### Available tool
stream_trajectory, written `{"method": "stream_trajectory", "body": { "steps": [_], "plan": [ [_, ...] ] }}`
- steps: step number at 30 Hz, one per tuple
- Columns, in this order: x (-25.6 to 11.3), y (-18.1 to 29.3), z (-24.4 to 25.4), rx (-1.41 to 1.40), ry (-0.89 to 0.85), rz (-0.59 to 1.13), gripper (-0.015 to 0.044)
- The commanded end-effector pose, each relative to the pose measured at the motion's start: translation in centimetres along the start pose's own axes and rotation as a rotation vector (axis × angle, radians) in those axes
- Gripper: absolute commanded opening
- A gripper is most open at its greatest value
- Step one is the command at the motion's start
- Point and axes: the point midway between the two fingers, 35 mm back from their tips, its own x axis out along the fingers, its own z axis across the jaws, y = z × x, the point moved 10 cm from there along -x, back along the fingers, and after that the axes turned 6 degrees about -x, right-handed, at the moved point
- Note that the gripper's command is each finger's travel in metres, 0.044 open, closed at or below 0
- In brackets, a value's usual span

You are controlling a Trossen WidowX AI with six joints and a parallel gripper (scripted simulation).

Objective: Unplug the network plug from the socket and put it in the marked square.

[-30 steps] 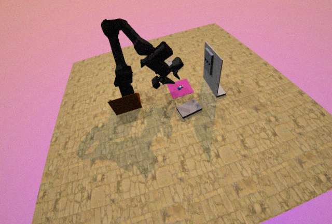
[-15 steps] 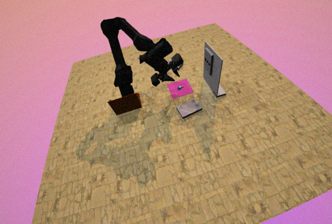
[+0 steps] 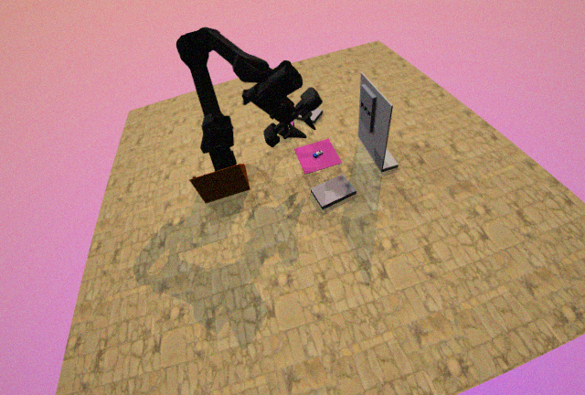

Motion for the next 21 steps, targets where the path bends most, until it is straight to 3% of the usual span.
{"method": "stream_trajectory", "body": {
  "steps": [1,21],
  "plan": [
    [-0.7,-0.1,-0.6,-0.013,0.009,-0.001,0.0156],
    [-3.0,0.2,-2.1,-0.002,0.002,0.000,0.0156]
  ]
}}
